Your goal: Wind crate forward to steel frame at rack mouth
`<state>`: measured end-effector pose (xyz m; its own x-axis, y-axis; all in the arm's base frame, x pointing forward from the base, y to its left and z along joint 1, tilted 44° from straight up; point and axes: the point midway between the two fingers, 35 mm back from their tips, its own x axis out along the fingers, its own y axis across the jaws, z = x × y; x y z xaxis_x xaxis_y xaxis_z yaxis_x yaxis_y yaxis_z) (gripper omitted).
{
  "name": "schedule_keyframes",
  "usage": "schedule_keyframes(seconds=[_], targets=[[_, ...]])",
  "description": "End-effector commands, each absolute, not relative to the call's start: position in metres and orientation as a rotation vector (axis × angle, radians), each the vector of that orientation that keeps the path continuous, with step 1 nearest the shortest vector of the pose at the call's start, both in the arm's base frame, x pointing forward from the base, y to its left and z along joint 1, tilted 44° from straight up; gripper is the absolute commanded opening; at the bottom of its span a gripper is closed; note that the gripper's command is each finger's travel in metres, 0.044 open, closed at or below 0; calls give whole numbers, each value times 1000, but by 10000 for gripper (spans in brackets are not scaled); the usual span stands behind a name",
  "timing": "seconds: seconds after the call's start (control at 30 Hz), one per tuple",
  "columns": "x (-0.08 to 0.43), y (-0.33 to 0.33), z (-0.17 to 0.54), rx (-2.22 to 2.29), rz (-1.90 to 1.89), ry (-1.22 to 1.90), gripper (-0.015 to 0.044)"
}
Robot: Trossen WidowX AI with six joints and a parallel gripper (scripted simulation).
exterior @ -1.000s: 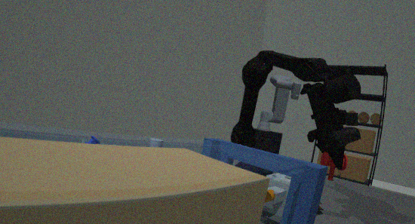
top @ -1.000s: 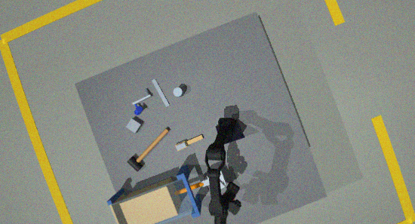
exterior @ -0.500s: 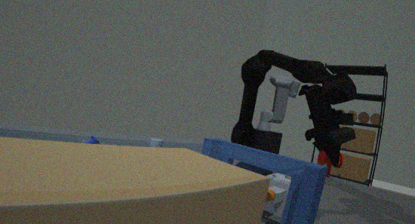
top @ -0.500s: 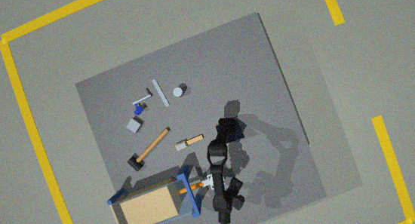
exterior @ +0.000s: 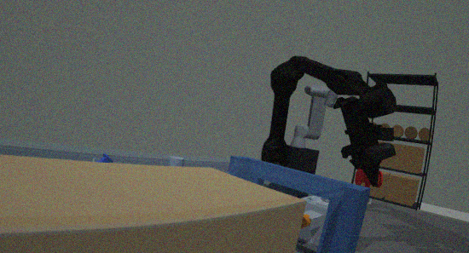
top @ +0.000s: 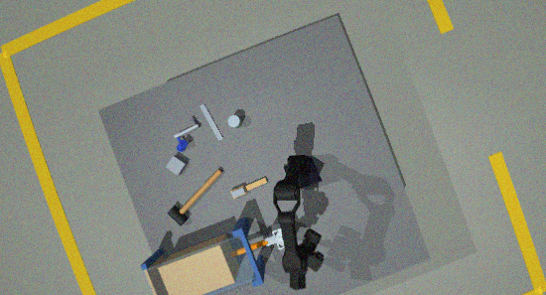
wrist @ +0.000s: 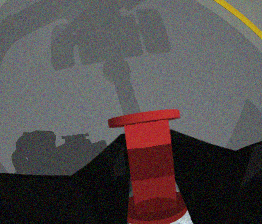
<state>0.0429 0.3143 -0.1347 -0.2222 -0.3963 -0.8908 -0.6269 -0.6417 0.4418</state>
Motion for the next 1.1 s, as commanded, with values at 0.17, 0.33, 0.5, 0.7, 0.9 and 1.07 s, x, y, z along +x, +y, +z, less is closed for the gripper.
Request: schedule_keyframes(seconds=[0.17, 0.33, 0.5, 0.7, 0.9, 1.07], targets=[[34, 292, -122, -1847, 1977, 1285, 0], [33, 287, -118, -1848, 1977, 1286, 0], [32, 280, -112, -1848, 1977, 1287, 0], [32, 273, -106, -1848, 1977, 1288, 0], [33, 266, -100, -1849, 1977, 1289, 0], [35, 261, -95, -1849, 1976, 1290, 0]])
